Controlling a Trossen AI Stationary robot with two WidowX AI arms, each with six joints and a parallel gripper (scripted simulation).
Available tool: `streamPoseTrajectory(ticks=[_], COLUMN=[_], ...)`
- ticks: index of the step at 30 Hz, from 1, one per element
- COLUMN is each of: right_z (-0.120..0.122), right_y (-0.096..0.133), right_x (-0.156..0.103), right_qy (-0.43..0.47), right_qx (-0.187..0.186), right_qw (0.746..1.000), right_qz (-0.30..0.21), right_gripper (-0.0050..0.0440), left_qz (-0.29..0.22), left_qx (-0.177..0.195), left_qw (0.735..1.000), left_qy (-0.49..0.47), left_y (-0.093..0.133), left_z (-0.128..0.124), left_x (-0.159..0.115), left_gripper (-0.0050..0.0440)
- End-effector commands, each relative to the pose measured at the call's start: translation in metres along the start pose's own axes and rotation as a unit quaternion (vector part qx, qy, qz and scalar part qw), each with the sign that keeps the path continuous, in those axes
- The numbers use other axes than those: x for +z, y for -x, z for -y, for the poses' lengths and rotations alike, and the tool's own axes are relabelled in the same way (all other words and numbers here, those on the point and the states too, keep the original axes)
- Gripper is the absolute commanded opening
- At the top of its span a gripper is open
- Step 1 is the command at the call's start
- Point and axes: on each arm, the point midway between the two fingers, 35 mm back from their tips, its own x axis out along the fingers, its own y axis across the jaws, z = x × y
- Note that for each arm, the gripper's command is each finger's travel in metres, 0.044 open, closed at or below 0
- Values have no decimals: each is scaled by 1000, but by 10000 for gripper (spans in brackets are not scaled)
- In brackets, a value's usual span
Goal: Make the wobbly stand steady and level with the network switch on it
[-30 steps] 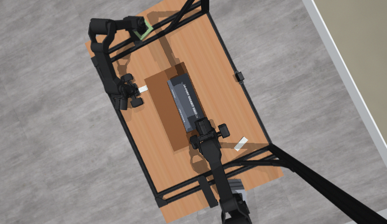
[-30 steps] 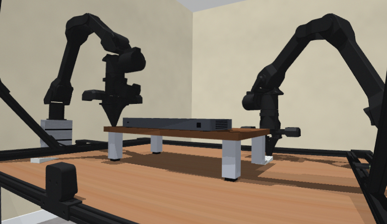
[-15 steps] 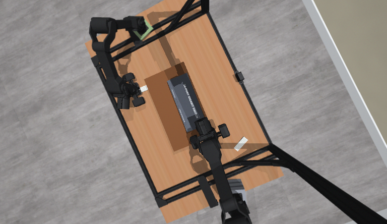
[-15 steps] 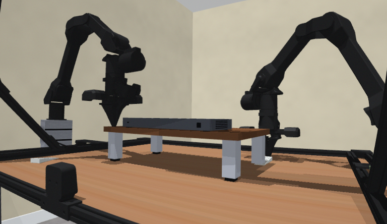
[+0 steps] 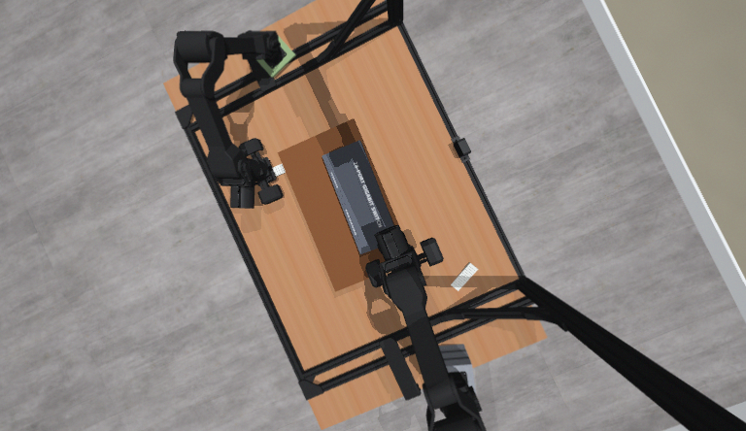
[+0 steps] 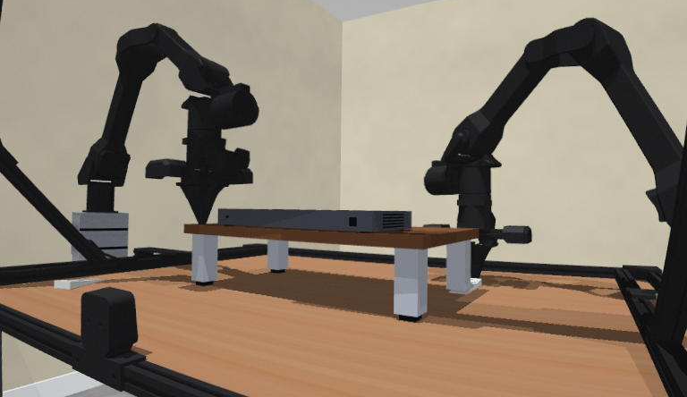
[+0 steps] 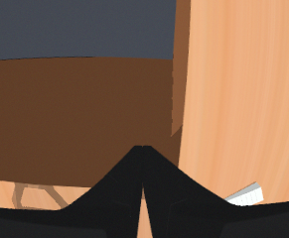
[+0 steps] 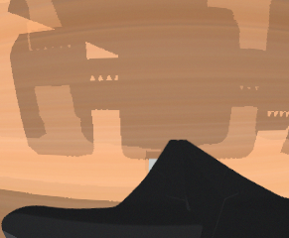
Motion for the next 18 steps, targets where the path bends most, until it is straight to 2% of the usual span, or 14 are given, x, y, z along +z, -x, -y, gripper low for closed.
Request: streamPoseTrajectory(ticks=[1,3,4,18], right_z=[1,1,0,0], right_y=[0,0,0,0], right_x=[-1,-1,-12,-12], right_qy=[-1,-1,-1,-1], right_qx=[1,1,1,1], right_qw=[1000,1000,1000,1000], right_qz=[-1,-1,-1,-1], right_gripper=[0,0,0,0], left_qz=[-8,-8,-8,-8], left_qx=[1,1,1,1], left_qw=[1000,1000,1000,1000], left_qy=[1,1,1,1], left_y=[-8,-8,-8,-8], left_z=[0,0,0,0], left_x=[-2,-2,-2,-2], left_gripper=[0,0,0,0])
